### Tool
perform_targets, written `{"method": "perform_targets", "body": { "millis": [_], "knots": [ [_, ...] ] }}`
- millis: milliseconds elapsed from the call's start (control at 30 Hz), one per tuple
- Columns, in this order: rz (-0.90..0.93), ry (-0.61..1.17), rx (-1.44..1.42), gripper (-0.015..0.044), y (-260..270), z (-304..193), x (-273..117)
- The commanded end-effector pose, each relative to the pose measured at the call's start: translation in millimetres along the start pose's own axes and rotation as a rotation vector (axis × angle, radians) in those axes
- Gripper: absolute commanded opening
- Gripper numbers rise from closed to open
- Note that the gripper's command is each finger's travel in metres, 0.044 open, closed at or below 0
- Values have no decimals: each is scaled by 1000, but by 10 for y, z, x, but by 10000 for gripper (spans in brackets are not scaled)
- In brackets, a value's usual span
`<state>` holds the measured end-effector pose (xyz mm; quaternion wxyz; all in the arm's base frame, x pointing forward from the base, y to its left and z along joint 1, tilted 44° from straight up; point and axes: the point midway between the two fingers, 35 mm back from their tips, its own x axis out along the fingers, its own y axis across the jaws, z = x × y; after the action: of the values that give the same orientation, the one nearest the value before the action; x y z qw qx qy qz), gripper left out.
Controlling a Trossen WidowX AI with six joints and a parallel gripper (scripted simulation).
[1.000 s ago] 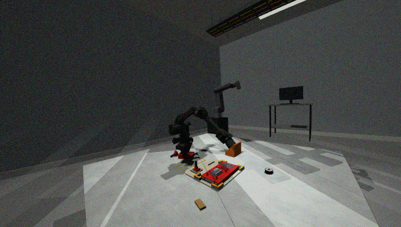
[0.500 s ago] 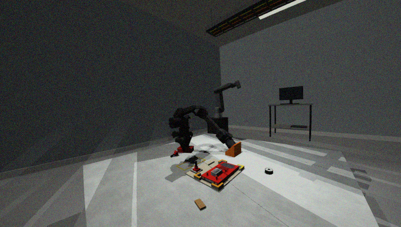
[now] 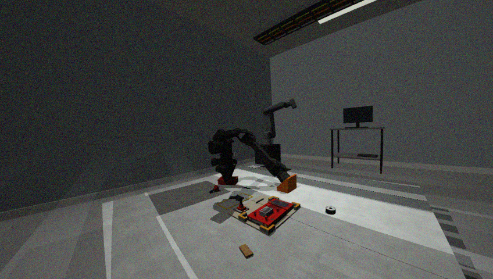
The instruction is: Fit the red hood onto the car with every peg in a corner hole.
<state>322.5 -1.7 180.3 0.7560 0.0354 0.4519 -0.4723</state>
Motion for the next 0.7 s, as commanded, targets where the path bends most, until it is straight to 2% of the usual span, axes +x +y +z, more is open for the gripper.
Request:
{"method": "perform_targets", "body": {
  "millis": [0, 667],
  "knots": [
    [10, 5, -69, 0, 166, -104, -11],
    [32, 19, -398, 0, 838, -671, -71]
  ]
}}
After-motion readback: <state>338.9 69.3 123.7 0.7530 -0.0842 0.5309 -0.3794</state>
